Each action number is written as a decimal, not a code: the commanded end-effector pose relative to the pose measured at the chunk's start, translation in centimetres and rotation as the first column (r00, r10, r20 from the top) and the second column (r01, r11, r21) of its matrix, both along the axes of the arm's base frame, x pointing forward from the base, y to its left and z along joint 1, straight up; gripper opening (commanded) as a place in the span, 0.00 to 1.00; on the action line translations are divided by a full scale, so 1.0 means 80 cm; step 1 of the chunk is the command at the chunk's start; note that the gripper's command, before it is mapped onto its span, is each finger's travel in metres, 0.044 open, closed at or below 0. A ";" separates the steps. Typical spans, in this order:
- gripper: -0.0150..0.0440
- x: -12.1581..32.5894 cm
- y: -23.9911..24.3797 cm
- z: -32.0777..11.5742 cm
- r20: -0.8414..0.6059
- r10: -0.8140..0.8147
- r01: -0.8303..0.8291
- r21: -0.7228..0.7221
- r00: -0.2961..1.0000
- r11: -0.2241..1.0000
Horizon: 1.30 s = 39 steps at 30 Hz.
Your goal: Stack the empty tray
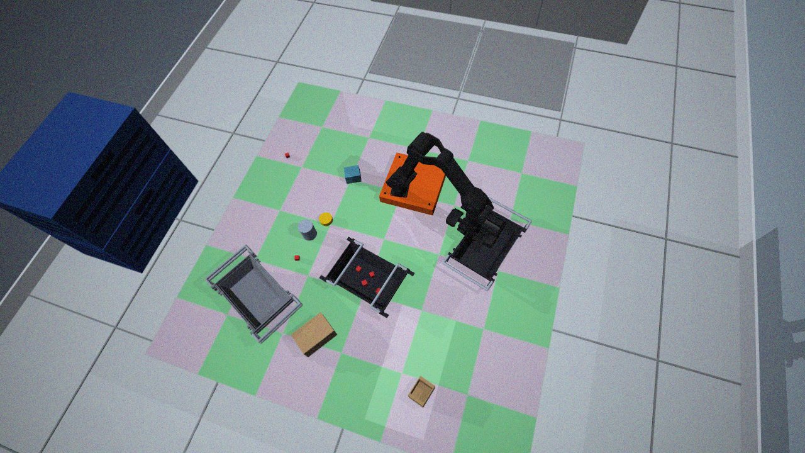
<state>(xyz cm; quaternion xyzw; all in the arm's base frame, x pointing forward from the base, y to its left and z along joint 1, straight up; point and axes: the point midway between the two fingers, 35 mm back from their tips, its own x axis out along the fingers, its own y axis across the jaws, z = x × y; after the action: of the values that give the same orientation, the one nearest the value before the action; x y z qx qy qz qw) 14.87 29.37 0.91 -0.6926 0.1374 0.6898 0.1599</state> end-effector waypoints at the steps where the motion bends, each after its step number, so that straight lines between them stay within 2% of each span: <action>1: 0.36 -0.001 -0.002 -0.002 -0.005 0.001 -0.001 -0.009 1.000 1.000; 7: 0.29 -0.001 -0.002 0.002 -0.005 0.001 -0.001 -0.008 1.000 1.000; 11: 0.25 0.000 0.000 0.024 -0.005 0.001 -0.001 -0.008 1.000 1.000; 20: 0.25 -0.001 -0.003 0.093 -0.005 0.001 -0.001 -0.008 1.000 1.000; 29: 0.25 -0.001 -0.003 0.104 -0.005 0.001 -0.001 -0.008 1.000 1.000; 39: 0.25 0.003 0.004 0.161 -0.005 0.001 -0.001 -0.008 1.000 1.000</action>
<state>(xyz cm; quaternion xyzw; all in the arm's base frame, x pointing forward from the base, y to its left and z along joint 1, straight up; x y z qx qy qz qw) 14.88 29.31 12.19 -0.6896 0.1484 0.6931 0.1488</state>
